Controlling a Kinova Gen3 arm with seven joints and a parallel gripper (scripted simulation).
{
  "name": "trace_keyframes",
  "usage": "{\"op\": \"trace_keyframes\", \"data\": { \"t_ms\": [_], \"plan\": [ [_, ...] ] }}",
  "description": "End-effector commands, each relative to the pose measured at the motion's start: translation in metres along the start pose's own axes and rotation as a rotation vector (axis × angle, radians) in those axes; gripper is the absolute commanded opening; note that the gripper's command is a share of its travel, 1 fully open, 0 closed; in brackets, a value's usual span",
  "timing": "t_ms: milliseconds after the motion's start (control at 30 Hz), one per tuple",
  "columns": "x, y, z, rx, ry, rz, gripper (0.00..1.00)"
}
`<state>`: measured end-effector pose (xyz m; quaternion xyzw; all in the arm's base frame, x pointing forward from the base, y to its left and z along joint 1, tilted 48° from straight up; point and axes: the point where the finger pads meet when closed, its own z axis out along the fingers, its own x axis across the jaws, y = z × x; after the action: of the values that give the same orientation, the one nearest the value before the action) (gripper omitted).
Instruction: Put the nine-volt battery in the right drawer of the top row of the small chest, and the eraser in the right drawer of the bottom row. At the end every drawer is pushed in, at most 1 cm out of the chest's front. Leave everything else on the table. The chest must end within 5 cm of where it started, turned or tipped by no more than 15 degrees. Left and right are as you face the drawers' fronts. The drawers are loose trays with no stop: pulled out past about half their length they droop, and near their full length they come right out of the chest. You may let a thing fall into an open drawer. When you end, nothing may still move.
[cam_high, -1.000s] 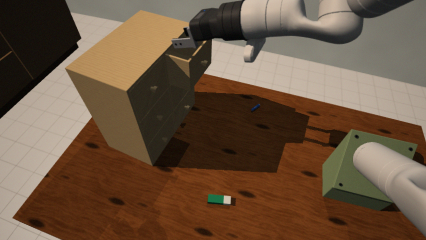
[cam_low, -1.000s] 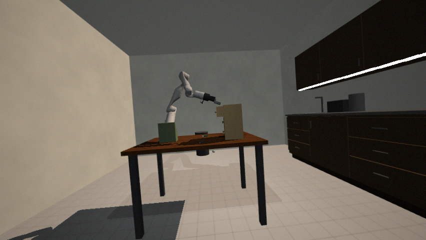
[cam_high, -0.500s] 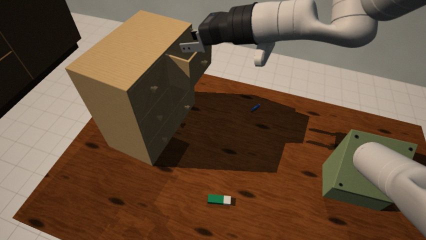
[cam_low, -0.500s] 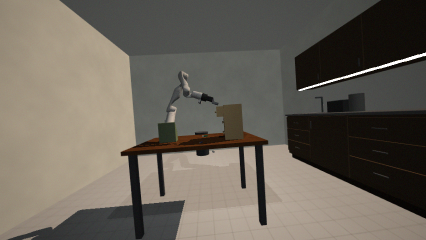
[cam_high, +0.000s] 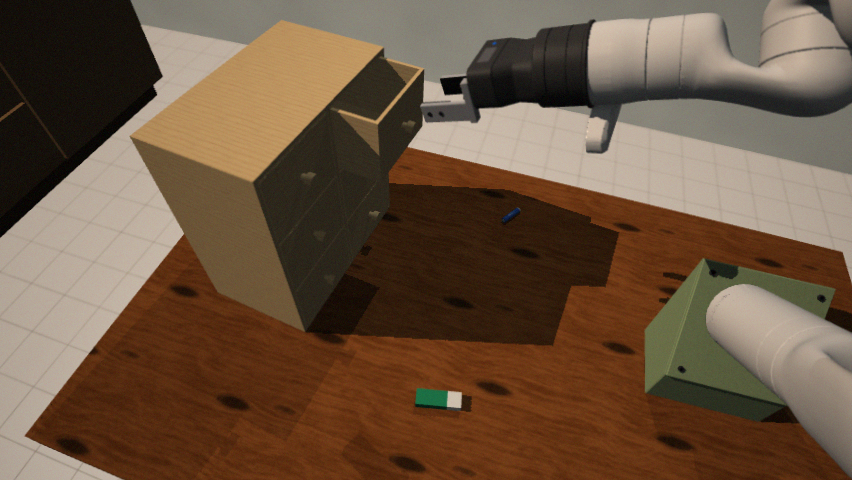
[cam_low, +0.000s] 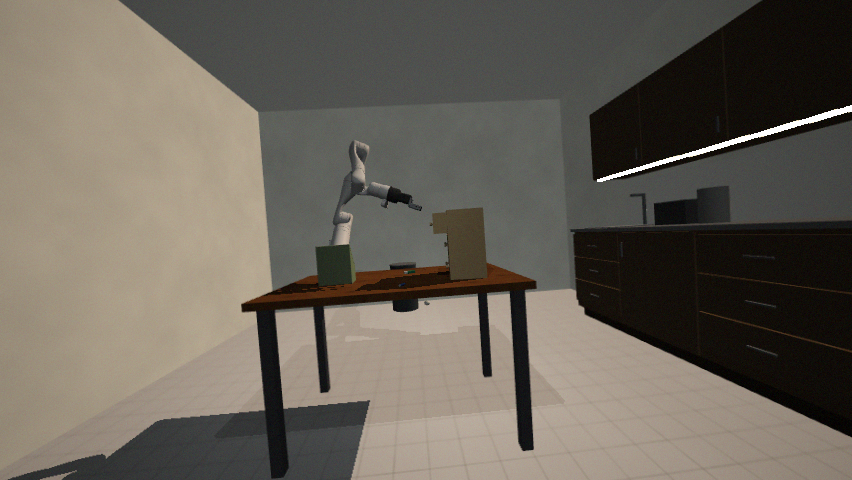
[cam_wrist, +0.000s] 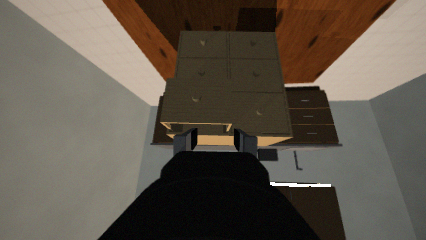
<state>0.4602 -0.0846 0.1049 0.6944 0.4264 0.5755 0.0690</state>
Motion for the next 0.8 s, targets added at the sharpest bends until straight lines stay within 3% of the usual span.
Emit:
{"op": "trace_keyframes", "data": {
  "t_ms": [0, 267, 767],
  "plan": [
    [-0.005, 0.002, -0.017, -0.015, -0.015, 0.008, 1.0],
    [-0.005, -0.004, -0.038, -0.015, -0.015, 0.008, 1.0],
    [-0.005, -0.005, -0.041, -0.014, -0.015, 0.008, 1.0]
  ]
}}
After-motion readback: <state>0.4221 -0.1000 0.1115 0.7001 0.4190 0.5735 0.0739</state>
